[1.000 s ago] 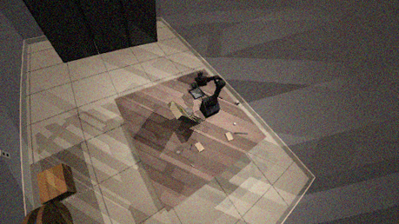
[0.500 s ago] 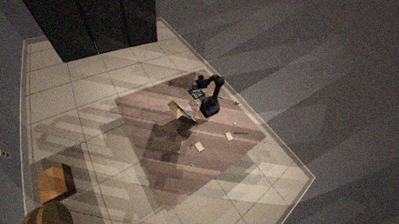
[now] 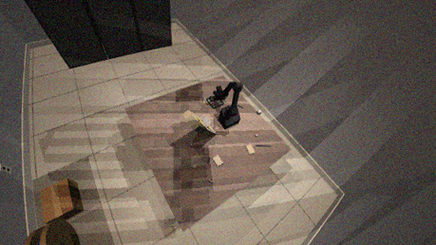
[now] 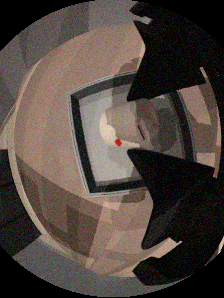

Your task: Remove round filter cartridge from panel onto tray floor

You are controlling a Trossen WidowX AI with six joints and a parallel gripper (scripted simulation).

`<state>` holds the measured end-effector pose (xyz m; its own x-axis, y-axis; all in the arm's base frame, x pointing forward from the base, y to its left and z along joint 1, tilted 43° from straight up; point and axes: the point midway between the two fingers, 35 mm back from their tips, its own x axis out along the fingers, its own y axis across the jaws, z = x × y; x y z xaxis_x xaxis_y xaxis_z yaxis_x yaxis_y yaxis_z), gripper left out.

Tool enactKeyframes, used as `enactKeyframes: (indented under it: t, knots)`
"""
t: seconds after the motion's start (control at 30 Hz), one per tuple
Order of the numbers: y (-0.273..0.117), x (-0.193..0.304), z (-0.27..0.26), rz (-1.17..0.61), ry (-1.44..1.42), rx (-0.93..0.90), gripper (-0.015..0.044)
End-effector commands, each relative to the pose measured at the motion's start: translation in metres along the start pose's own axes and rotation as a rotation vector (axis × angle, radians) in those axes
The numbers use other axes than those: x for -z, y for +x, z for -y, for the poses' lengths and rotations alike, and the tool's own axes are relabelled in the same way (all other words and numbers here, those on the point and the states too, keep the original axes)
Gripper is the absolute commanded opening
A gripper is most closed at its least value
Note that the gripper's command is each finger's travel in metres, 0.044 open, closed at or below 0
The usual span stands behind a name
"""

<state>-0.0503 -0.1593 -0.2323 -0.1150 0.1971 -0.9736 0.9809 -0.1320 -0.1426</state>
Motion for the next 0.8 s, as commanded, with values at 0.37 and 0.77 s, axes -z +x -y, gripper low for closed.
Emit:
enactKeyframes:
  t: [0.37,0.77]
  knots:
    - [0.000,0.000,0.000,0.000,0.000,0.000,0.0341]
    - [-0.045,-0.030,0.000,0.001,0.000,-0.001,0.0440]
